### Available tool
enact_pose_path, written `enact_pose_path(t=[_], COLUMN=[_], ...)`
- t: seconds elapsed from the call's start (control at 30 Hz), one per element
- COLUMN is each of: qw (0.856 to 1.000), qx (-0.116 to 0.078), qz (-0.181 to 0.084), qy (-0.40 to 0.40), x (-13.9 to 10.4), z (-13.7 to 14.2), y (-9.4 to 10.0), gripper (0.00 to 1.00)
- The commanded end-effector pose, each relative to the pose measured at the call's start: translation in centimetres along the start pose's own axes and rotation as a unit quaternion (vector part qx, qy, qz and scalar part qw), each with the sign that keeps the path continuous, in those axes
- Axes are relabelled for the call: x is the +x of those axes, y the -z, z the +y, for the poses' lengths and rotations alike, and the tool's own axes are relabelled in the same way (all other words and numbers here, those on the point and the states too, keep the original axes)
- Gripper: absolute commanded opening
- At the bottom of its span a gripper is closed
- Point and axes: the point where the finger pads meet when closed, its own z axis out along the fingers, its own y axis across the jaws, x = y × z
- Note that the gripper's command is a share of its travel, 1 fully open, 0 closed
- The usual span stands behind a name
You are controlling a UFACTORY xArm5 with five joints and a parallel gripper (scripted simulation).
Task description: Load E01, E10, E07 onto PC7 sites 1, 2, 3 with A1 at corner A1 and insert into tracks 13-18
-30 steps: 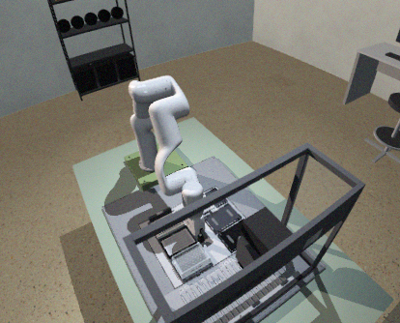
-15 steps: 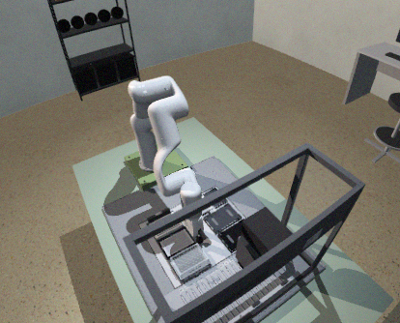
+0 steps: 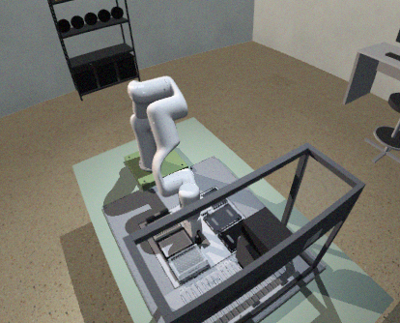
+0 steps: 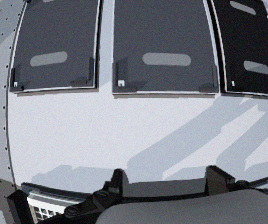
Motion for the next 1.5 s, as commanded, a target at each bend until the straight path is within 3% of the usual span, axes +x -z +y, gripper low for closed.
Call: enact_pose_path(t=[0.0,1.47], qw=[1.000,1.000], qx=[-0.003,-0.003], qz=[0.010,0.010], qy=[0.000,0.000], x=[-0.2,-2.1], z=[0.1,0.1], y=[0.1,0.1], gripper=[1.00,1.00])
